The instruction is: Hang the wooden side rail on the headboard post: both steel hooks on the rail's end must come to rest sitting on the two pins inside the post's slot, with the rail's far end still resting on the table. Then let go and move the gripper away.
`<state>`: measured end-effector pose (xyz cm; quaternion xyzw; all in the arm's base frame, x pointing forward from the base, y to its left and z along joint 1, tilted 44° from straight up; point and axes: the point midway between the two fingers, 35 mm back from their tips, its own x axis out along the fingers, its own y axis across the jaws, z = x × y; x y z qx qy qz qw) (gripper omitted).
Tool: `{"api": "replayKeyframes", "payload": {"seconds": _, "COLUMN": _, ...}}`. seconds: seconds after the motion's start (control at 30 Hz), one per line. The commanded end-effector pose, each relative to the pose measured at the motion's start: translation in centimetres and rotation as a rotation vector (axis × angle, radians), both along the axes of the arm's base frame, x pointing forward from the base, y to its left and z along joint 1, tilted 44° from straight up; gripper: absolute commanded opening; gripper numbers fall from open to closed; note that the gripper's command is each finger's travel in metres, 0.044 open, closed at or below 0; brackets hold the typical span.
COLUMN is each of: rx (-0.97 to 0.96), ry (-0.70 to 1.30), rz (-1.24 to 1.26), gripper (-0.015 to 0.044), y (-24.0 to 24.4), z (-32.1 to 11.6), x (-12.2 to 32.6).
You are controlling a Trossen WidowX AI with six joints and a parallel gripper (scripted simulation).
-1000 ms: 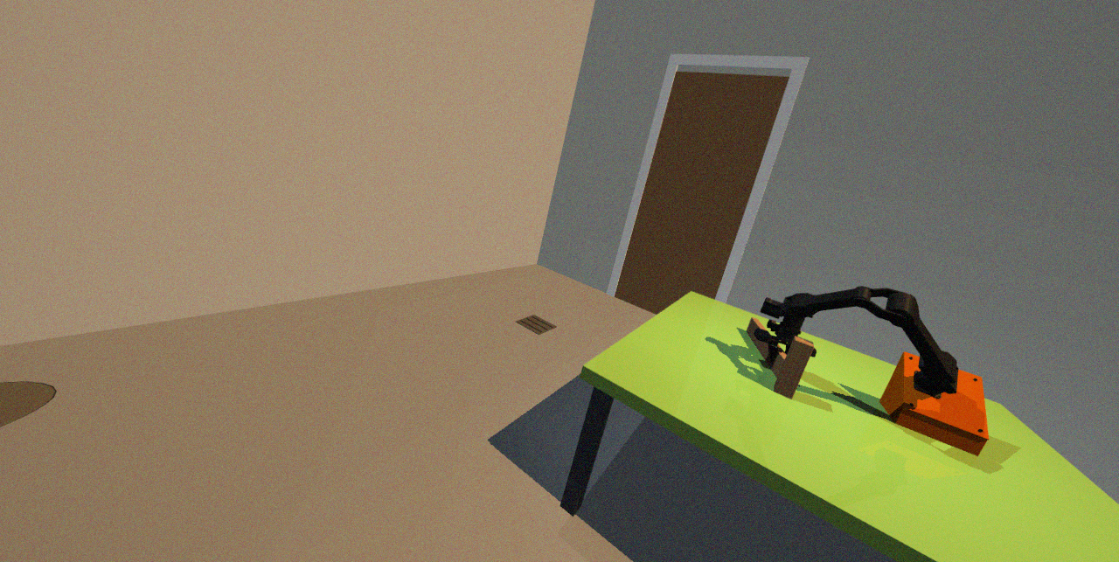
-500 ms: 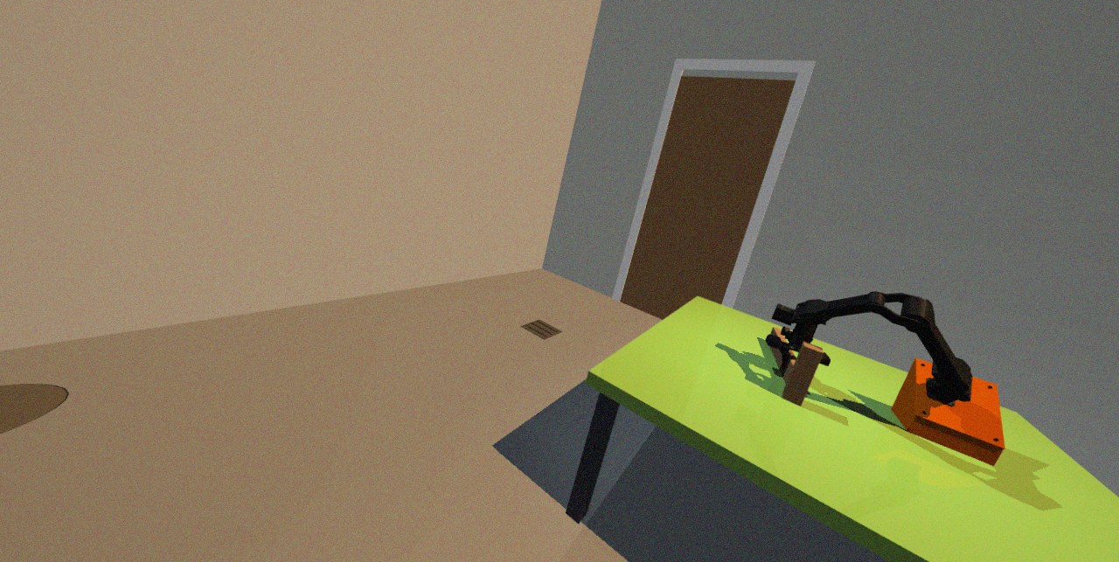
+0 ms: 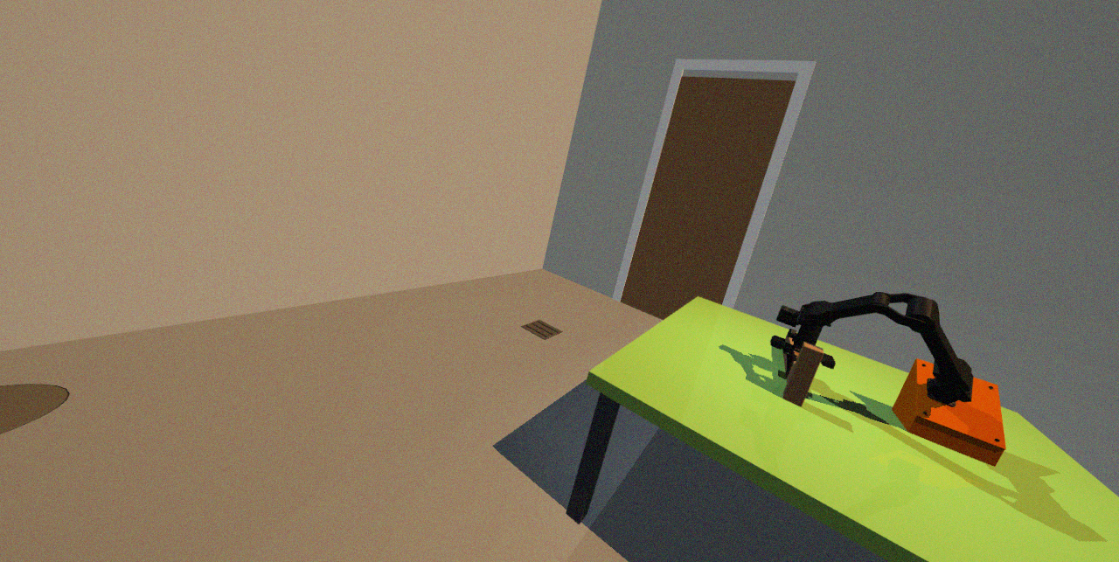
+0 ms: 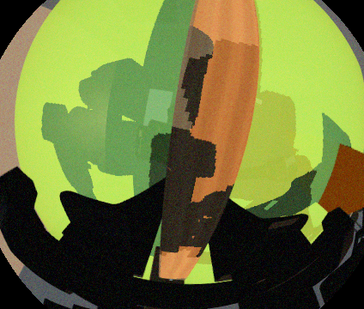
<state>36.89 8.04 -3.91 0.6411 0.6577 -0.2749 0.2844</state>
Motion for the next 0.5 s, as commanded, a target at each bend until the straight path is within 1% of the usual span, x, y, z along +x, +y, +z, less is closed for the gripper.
{"api": "replayKeyframes", "payload": {"seconds": 0.0, "rx": 0.000, "ry": 0.041, "rz": -0.037, "gripper": 0.0000, "y": -0.05, "z": -0.04, "x": -0.61}}
{"api": "replayKeyframes", "payload": {"seconds": 0.03, "rx": 0.000, "ry": 0.006, "rz": -0.007, "gripper": 0.0000, "y": 0.00, "z": 0.00, "x": -0.08}}
{"api": "replayKeyframes", "payload": {"seconds": 0.3, "rx": 0.000, "ry": 0.006, "rz": -0.007, "gripper": 0.0000, "y": 0.00, "z": 0.00, "x": -0.08}}
{"api": "replayKeyframes", "payload": {"seconds": 0.47, "rx": 0.000, "ry": 0.043, "rz": -0.040, "gripper": 0.0000, "y": -0.03, "z": 0.02, "x": -0.08}}
